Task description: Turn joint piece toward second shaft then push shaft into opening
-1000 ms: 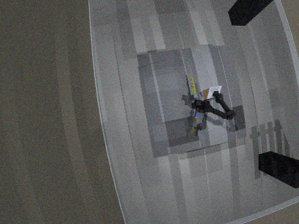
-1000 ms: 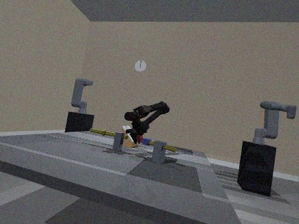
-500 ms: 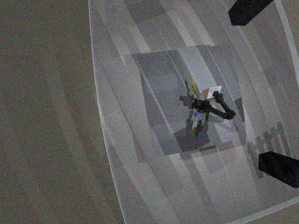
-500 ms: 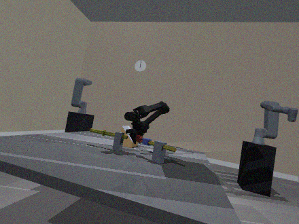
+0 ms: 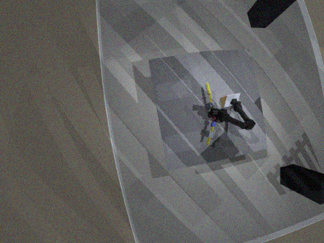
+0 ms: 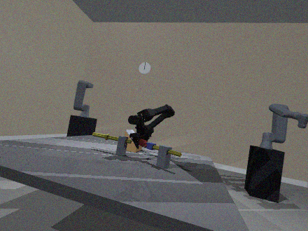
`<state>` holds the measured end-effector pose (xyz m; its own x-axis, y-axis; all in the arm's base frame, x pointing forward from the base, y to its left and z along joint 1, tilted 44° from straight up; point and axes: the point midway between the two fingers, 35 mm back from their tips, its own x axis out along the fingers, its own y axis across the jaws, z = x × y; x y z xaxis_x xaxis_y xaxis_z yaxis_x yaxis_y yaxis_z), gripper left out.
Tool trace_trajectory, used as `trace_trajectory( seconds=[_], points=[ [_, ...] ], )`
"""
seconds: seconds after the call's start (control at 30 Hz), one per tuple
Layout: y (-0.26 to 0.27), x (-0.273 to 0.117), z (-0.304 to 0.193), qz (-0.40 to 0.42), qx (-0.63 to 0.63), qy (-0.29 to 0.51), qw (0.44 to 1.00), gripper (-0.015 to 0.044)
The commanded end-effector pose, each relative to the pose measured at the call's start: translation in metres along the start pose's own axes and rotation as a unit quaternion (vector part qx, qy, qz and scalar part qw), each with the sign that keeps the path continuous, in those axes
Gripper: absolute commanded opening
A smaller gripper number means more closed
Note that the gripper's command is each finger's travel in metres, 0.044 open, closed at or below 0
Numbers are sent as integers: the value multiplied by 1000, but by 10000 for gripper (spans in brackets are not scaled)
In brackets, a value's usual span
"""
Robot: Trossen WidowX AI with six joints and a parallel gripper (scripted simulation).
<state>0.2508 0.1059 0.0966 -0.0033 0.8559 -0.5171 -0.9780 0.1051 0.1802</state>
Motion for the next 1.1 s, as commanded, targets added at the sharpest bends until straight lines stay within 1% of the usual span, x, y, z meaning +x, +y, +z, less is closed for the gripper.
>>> trace_trajectory(
  seconds=[0.0,0.07,0.43,0.5,0.87,0.93,1.07],
  points=[
    [0,0,0,0,1,3,1000,440],
    [0,-1,1,2,1,25,1000,440],
    [0,-24,10,-3,-4,207,978,440],
    [1,-28,12,-6,-5,228,974,440],
    [0,-28,12,-5,-4,226,974,440],
    [-2,-38,15,-18,13,223,975,440],
    [-6,-72,24,-56,66,213,973,440]
  ],
)
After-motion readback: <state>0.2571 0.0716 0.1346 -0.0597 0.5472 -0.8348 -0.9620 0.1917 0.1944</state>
